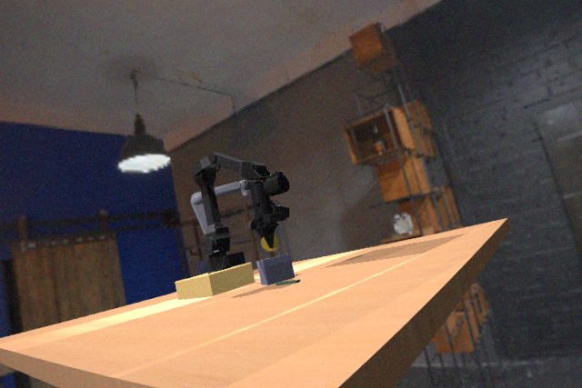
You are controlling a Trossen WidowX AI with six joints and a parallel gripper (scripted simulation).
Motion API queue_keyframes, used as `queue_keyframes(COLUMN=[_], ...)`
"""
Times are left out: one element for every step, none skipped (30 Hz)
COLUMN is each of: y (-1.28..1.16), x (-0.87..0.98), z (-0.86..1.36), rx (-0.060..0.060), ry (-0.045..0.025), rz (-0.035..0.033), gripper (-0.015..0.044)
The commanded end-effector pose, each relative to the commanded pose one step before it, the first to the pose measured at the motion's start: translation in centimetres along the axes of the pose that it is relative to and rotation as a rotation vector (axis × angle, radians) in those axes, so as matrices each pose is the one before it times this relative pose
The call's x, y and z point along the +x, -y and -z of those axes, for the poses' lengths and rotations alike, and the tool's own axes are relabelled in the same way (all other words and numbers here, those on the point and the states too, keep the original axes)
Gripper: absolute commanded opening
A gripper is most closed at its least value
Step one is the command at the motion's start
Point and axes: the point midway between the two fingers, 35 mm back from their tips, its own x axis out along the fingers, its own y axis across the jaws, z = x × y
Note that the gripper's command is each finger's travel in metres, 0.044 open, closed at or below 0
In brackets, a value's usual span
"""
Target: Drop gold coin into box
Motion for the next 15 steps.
queue_keyframes(y=[-0.193,-0.006,0.002,0.004,0.003,0.001,-0.003,-0.009,0.017,0.017,0.017,0.017,0.000,0.000,0.000], x=[-0.145,0.013,0.022,0.026,0.027,0.026,0.024,0.020,-0.007,-0.007,-0.007,-0.007,0.000,0.000,0.000], z=[-0.090,0.017,0.028,0.036,0.041,0.042,0.041,0.036,-0.032,-0.032,-0.032,-0.032,0.000,0.000,0.000], rx=[0.0057,0.0001,0.0001,0.0001,0.0002,0.0002,0.0001,-0.0002,-0.0011,-0.0011,-0.0011,-0.0011,0.0000,0.0000,0.0000], ry=[0.00155,-0.00001,-0.00002,-0.00003,-0.00003,-0.00003,-0.00003,-0.00003,-0.00043,-0.00043,-0.00043,-0.00043,0.00000,0.00000,0.00000], rz=[0.00126,0.00000,0.00000,0.00000,0.00000,0.00000,0.00000,0.00000,-0.00024,-0.00024,-0.00024,-0.00024,0.00000,0.00000,0.00000], gripper=[0.0000,0.0000,0.0000,0.0000,0.0000,0.0000,0.0000,0.0000,0.0004,0.0000,0.0000,0.0000,0.0000,0.0000,0.0000])
